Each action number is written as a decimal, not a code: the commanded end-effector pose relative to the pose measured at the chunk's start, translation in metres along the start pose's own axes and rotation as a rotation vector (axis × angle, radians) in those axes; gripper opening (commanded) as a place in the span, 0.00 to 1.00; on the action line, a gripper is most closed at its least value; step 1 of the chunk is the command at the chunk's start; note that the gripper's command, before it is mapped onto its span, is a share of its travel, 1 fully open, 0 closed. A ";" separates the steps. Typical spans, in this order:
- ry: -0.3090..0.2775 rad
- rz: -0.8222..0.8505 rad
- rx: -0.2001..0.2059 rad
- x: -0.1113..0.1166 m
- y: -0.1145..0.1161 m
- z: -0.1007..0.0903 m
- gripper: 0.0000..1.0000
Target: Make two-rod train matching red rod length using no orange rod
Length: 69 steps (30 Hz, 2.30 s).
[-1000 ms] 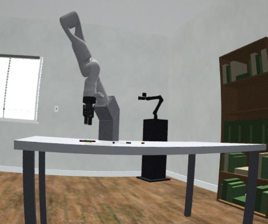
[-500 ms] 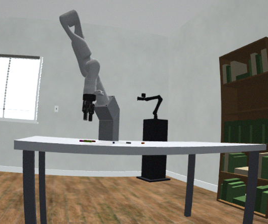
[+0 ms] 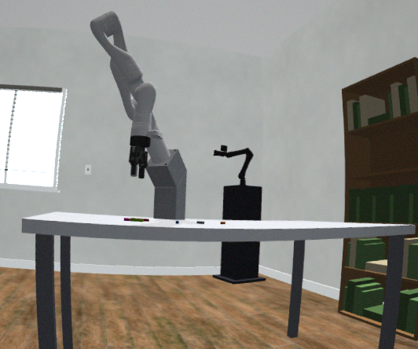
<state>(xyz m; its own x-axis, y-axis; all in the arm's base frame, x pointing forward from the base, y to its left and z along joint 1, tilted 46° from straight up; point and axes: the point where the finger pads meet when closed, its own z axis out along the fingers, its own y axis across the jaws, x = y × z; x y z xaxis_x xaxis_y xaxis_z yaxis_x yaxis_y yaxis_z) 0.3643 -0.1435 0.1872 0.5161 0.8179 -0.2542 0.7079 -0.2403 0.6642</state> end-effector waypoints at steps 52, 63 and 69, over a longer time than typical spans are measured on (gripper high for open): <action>0.017 0.005 -0.021 0.004 0.007 -0.036 1.00; 0.017 0.005 -0.021 0.004 0.007 -0.036 1.00; 0.017 0.005 -0.021 0.004 0.007 -0.036 1.00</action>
<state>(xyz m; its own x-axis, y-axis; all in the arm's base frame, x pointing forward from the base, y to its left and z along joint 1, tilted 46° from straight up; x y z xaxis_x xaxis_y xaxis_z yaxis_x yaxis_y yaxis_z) 0.3540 -0.1231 0.2162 0.5110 0.8256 -0.2395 0.6957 -0.2336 0.6793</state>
